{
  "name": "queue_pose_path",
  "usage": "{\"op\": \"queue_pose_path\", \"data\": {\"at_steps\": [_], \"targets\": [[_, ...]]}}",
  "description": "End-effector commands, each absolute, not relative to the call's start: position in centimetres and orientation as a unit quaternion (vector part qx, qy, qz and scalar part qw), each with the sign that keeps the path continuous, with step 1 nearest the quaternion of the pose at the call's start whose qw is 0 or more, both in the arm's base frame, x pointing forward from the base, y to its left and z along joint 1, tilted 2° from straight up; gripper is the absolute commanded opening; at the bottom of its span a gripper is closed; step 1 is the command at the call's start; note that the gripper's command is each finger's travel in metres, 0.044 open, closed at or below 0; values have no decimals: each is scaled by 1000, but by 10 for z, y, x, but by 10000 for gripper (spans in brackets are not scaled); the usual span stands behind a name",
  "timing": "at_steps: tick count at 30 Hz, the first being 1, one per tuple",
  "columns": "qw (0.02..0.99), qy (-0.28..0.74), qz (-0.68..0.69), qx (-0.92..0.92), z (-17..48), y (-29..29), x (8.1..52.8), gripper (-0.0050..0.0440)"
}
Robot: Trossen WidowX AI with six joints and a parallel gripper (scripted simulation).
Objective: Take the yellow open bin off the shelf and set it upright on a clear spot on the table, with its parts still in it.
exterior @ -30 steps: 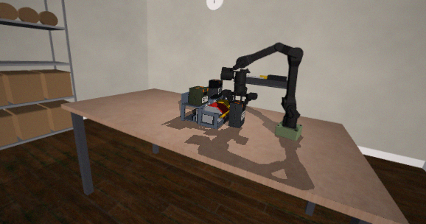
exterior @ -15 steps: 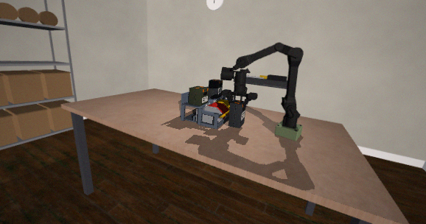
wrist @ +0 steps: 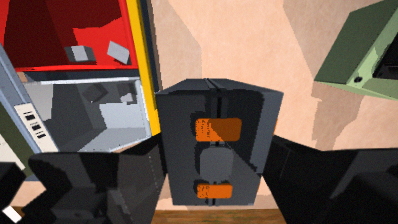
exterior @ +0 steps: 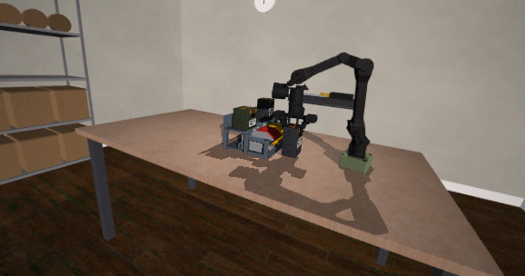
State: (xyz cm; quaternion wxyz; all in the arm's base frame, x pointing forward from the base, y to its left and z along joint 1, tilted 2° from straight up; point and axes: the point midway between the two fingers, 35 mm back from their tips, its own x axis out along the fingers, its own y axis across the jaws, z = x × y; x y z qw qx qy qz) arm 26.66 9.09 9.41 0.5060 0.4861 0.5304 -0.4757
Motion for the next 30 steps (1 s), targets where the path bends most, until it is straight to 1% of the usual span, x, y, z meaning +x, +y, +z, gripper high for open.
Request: {"op": "queue_pose_path", "data": {"at_steps": [1,30], "targets": [[517,522,-456,502,109,92,270,0],[515,523,-460,499,107,92,270,0]]}}
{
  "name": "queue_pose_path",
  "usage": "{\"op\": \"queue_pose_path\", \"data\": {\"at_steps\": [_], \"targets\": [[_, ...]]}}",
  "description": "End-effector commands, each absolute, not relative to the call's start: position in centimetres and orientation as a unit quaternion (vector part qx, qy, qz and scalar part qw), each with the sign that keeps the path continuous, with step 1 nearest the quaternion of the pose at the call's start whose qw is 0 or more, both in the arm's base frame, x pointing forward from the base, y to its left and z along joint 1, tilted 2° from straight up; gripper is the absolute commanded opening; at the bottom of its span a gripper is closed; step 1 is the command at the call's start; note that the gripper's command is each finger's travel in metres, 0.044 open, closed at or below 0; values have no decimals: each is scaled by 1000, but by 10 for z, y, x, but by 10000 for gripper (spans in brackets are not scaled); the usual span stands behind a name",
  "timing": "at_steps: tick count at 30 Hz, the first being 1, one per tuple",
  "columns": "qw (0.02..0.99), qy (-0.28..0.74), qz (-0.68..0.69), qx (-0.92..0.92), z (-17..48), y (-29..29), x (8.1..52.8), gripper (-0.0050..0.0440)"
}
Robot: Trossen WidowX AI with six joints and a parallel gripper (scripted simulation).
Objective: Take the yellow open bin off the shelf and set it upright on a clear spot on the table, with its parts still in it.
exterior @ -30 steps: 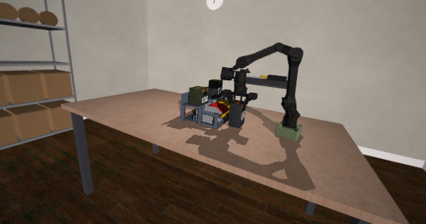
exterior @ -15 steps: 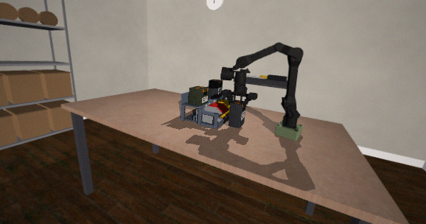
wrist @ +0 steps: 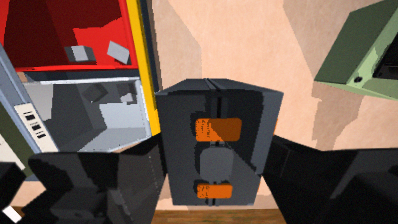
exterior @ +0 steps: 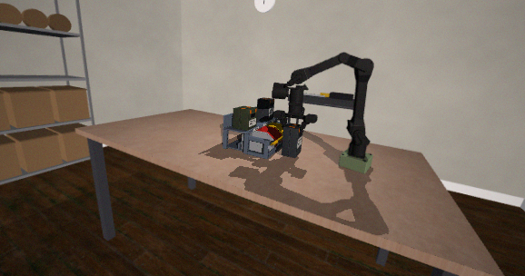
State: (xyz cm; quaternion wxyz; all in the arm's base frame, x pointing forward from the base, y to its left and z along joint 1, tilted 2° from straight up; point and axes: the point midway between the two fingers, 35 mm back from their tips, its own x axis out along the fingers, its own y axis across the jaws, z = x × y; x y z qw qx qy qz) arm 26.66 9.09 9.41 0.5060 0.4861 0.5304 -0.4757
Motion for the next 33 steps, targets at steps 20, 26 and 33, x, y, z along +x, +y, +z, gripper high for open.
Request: {"op": "queue_pose_path", "data": {"at_steps": [20,26,33], "targets": [[517,522,-456,502,109,92,270,0],[517,522,-456,502,109,92,270,0],[514,524,-462,498,105,92,270,0]]}}
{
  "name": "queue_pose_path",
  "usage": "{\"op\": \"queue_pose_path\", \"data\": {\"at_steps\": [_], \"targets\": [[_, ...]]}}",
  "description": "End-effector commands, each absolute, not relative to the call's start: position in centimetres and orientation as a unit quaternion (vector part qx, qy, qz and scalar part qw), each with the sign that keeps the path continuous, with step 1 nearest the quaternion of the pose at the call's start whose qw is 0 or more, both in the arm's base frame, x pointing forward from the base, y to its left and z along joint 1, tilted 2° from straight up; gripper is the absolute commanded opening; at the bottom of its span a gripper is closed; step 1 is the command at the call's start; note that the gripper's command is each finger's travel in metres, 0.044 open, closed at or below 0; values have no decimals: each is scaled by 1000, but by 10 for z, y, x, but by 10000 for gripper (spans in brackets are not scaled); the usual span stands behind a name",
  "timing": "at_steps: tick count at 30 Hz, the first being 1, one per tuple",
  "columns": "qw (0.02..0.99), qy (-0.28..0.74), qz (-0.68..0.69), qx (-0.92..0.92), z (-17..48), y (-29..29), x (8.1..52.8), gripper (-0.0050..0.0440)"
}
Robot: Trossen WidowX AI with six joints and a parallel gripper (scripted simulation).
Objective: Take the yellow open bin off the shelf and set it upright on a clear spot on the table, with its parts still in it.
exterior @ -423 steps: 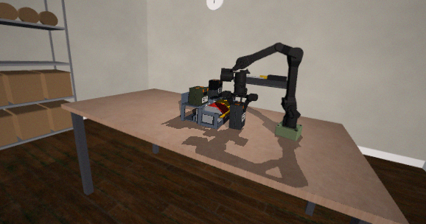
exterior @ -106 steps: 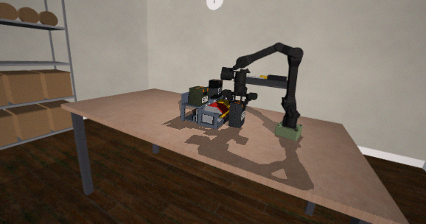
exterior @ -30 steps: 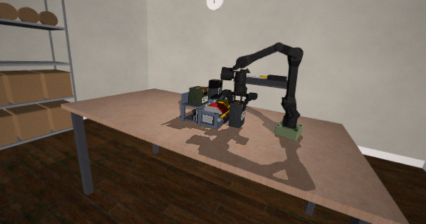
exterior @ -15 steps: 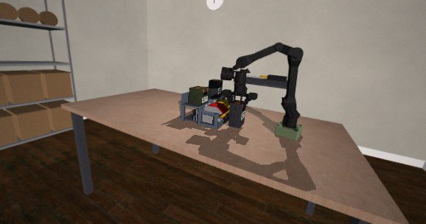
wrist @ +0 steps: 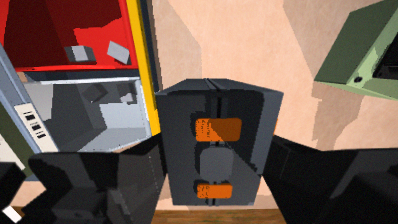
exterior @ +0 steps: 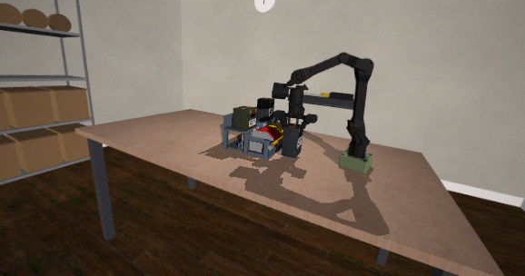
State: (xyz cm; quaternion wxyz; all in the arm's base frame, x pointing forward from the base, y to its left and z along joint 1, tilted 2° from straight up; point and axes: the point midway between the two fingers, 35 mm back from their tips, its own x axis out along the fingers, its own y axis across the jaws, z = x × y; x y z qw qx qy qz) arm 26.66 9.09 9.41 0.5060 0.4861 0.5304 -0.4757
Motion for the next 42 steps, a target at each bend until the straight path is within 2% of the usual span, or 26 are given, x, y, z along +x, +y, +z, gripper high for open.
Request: {"op": "queue_pose_path", "data": {"at_steps": [1,42], "targets": [[515,523,-460,499,107,92,270,0],[517,522,-456,502,109,92,270,0]]}}
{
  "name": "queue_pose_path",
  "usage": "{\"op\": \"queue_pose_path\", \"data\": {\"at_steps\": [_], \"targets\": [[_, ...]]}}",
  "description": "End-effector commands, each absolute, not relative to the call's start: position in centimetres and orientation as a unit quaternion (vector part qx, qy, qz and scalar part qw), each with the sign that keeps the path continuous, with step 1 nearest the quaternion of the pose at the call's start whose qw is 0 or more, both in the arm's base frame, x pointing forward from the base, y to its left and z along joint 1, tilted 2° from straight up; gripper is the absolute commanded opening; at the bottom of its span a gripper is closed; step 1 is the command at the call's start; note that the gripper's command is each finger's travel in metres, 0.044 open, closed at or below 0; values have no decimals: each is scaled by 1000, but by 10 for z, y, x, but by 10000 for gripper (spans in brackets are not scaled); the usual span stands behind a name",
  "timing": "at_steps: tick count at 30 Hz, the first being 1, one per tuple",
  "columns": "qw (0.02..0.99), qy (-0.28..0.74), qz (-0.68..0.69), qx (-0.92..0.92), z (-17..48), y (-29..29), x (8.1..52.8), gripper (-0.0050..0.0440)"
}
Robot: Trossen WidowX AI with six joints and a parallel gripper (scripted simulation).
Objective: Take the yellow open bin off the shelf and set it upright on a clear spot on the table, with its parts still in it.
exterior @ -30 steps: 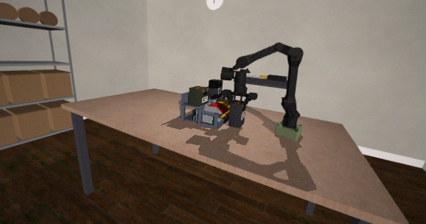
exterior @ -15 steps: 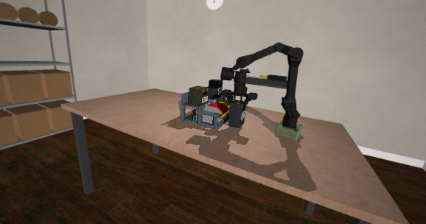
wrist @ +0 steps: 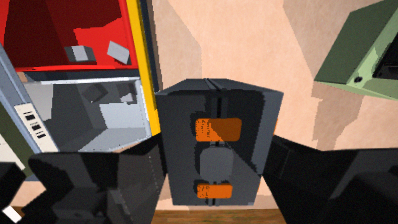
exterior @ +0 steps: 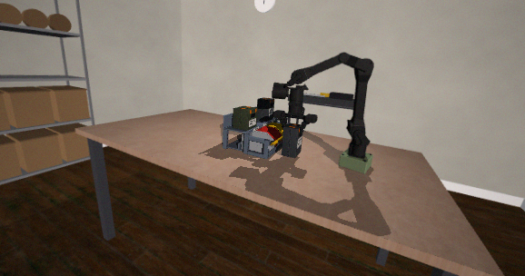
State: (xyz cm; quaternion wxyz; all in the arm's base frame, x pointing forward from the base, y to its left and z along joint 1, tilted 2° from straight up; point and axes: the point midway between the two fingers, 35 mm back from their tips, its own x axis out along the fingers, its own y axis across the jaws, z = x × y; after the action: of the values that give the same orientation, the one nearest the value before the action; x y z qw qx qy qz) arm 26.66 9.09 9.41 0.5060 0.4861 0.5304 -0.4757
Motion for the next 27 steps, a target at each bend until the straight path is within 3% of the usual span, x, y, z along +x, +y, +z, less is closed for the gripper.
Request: {"op": "queue_pose_path", "data": {"at_steps": [1,27], "targets": [[517,522,-456,502,109,92,270,0],[515,523,-460,499,107,92,270,0]]}}
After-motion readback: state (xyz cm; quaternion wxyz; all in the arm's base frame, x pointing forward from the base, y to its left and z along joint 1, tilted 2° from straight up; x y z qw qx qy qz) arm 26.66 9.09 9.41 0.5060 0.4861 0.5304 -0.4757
